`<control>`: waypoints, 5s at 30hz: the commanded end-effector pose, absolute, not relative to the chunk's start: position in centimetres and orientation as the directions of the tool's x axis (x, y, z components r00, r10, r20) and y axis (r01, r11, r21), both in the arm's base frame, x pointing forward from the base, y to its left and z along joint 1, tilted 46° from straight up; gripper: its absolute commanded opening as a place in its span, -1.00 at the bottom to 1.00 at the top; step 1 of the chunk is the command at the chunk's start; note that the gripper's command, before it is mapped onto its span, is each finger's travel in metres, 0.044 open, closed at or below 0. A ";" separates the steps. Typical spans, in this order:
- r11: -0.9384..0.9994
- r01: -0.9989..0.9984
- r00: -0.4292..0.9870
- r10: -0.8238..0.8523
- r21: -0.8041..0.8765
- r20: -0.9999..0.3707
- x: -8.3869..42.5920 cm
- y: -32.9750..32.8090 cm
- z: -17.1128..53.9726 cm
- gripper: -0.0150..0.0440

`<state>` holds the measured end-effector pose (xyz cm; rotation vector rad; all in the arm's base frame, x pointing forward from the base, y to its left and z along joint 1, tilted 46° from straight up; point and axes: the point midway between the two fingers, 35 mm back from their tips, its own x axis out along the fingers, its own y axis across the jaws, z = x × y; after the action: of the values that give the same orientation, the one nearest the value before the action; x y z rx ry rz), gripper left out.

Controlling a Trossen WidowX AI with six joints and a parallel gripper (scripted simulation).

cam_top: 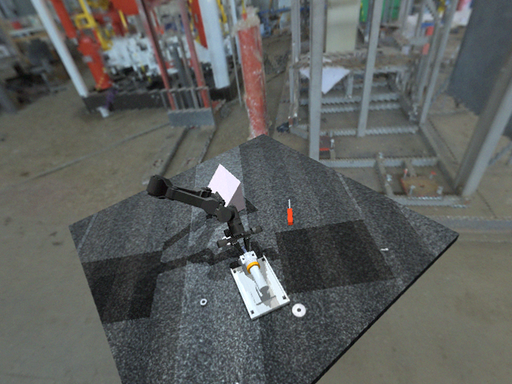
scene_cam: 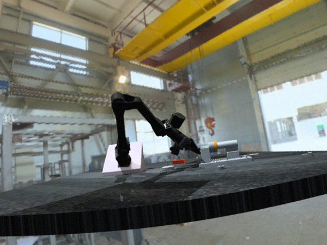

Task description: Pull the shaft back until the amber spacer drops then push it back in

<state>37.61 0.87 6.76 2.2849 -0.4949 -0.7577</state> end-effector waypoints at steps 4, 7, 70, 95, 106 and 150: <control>-0.701 -0.137 0.758 -0.529 0.699 -0.382 37.5 0.8 6.8 -0.49; -0.701 -0.135 0.758 -0.528 0.700 -0.382 37.3 0.8 6.7 -0.49; -0.701 -0.134 0.758 -0.528 0.700 -0.383 35.5 0.9 6.4 -0.49; -0.701 -0.134 0.758 -0.528 0.700 -0.384 35.2 0.9 6.4 -0.49; -0.701 -0.134 0.758 -0.528 0.700 -0.384 35.1 0.9 6.4 -0.49; -0.701 -0.134 0.758 -0.528 0.700 -0.384 34.6 0.9 6.3 -0.49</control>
<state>34.77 0.97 6.24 2.2771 -0.4901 -0.7630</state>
